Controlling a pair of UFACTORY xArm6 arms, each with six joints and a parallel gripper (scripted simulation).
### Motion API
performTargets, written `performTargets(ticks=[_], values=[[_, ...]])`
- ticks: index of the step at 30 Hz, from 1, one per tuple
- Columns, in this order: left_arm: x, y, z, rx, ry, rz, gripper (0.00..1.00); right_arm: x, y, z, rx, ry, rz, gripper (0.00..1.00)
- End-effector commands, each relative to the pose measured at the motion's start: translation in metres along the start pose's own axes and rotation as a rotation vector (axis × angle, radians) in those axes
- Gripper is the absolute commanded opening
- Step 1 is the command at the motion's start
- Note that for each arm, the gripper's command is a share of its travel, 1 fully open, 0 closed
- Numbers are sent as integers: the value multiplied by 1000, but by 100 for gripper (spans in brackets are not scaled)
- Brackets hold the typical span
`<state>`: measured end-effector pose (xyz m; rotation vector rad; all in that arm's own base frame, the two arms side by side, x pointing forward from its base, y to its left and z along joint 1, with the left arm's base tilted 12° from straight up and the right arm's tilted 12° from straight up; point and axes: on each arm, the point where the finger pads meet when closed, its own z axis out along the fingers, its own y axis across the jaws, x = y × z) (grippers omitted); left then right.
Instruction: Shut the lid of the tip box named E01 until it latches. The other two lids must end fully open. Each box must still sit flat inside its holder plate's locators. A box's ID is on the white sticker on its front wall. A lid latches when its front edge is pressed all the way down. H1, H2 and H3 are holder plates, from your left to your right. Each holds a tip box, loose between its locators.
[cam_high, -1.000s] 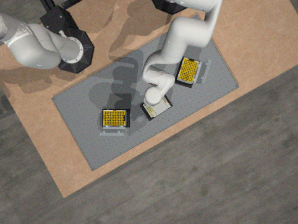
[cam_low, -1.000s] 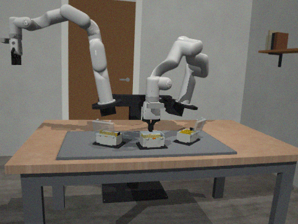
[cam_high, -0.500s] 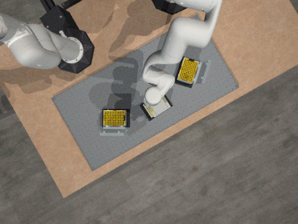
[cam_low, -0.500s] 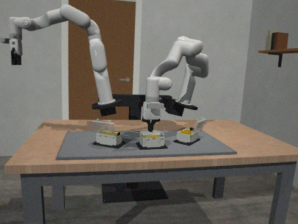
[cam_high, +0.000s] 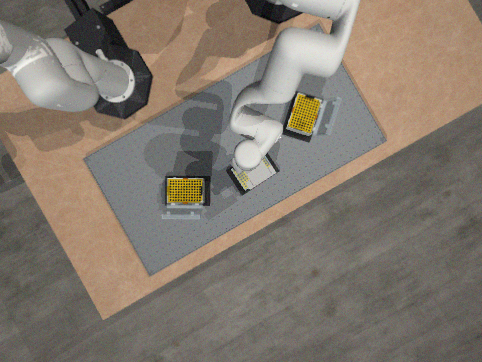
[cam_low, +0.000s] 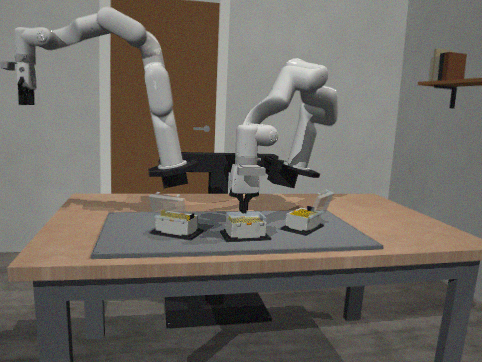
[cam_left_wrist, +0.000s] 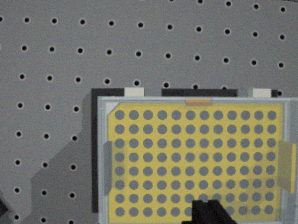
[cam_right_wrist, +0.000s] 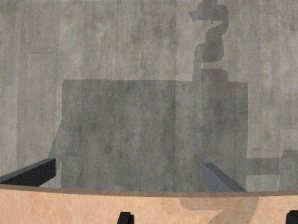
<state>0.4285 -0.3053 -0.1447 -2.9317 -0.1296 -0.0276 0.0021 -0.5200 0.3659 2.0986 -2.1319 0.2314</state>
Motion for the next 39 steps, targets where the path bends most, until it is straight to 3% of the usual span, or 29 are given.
performTargets(ticks=[1,39], values=[[1,0,-1,-1,1,0,0,1,0,-2,0,5,0,100],[1,1,-51,-2,1,0,0,1,0,-2,0,5,0,100]])
